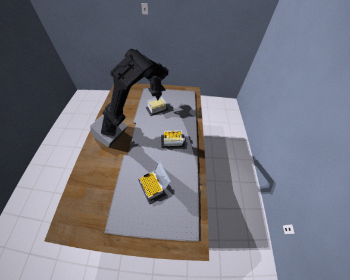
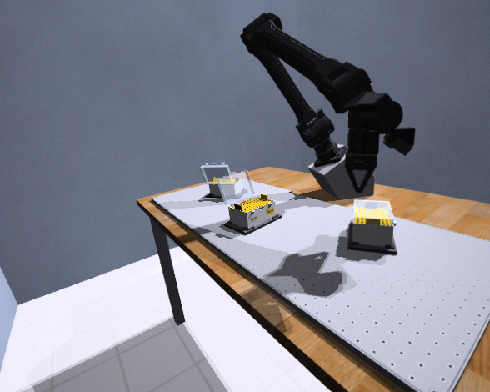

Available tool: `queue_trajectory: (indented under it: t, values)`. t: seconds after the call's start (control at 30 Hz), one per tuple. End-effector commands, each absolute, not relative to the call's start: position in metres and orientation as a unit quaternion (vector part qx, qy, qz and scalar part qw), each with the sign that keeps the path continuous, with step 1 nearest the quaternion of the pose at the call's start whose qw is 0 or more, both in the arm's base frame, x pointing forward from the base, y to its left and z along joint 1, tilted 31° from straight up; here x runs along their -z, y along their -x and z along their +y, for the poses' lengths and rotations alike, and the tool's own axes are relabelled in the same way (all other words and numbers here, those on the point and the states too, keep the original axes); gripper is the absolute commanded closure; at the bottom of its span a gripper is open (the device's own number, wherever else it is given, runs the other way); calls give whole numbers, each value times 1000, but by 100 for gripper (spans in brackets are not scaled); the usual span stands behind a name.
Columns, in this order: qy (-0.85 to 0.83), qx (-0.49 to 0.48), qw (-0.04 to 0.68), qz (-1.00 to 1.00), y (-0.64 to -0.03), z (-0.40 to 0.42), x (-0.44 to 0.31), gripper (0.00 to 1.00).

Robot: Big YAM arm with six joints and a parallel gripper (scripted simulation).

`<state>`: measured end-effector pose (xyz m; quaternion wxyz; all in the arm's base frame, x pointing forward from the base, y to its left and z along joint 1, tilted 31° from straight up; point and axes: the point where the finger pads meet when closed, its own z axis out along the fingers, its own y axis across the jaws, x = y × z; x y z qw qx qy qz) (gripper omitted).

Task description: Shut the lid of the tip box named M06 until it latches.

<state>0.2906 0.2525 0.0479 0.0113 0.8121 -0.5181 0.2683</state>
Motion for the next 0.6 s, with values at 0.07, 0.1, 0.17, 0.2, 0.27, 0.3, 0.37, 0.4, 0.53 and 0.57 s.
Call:
queue_trajectory:
  t: [0.07, 0.1, 0.17, 0.2, 0.27, 0.3, 0.37, 0.4, 0.53, 0.57]
  values:
    - [-806, -270, -20, -526, -296, 276, -76, 100]
    - [-806, -270, -20, -526, -296, 276, -76, 100]
    - [-805, -270, -3, -528, -297, 272, -67, 100]
    - [-805, -270, -3, -528, -297, 272, -67, 100]
    - [-805, -270, -6, -529, -297, 272, -70, 100]
    - [-805, -270, -7, -529, -297, 272, -70, 100]
    - [-804, -270, -9, -529, -298, 273, -70, 100]
    - [-804, -270, -9, -529, -298, 273, -70, 100]
    - [-804, -270, -9, -529, -298, 273, -70, 100]
    - [-804, -270, -9, -529, -298, 273, -70, 100]
